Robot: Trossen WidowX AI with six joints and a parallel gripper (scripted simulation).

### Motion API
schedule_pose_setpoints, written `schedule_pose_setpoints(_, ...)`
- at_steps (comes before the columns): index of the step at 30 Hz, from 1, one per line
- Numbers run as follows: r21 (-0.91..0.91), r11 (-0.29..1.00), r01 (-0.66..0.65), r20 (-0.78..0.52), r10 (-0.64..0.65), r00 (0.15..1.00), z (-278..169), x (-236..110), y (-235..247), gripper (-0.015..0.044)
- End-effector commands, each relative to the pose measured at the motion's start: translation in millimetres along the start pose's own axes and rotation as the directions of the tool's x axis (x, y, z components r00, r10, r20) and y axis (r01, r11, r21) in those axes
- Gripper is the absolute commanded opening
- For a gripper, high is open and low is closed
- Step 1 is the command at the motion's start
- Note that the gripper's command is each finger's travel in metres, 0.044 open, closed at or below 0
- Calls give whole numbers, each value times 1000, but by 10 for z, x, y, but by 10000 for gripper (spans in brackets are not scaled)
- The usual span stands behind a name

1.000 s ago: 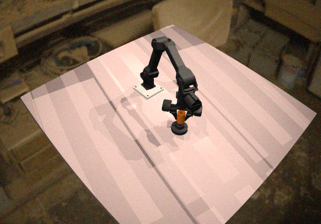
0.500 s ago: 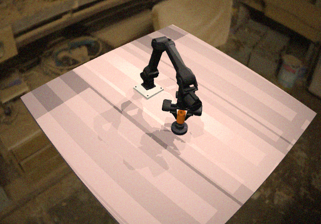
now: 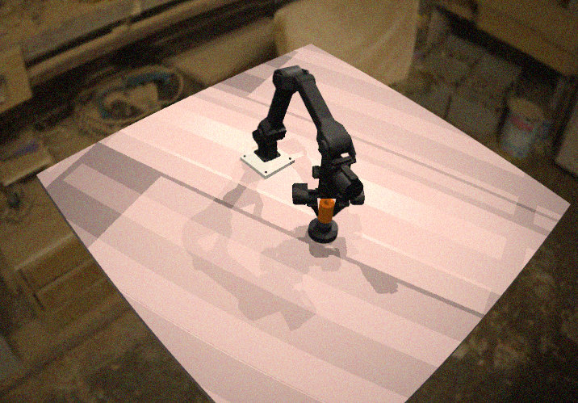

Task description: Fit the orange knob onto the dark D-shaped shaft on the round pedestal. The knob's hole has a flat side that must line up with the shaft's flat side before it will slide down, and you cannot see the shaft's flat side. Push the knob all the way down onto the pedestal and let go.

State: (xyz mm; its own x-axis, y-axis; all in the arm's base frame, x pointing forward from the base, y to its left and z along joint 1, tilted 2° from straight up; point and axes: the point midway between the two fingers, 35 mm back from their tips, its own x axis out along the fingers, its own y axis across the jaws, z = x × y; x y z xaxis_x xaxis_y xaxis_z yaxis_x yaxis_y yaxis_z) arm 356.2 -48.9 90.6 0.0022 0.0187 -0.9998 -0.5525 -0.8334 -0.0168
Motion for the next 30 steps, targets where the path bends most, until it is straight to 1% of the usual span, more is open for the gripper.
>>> schedule_pose_setpoints(1, -9, 1000, -1, -2, 1, 1000, -4, 3, 1, 0)
schedule_pose_setpoints(17, -9, 1000, -1, -2, 1, 1000, -7, 17, -1, 0)
schedule_pose_setpoints(23, -9, 1000, -1, -2, 1, 1000, -9, -43, -2, 0)
schedule_pose_setpoints(25, -35, 999, -1, -2, 1, 1000, -9, -43, -2, 0)
schedule_pose_setpoints(30, -207, 978, -2, -2, 1, 1000, -8, -30, -1, 0)
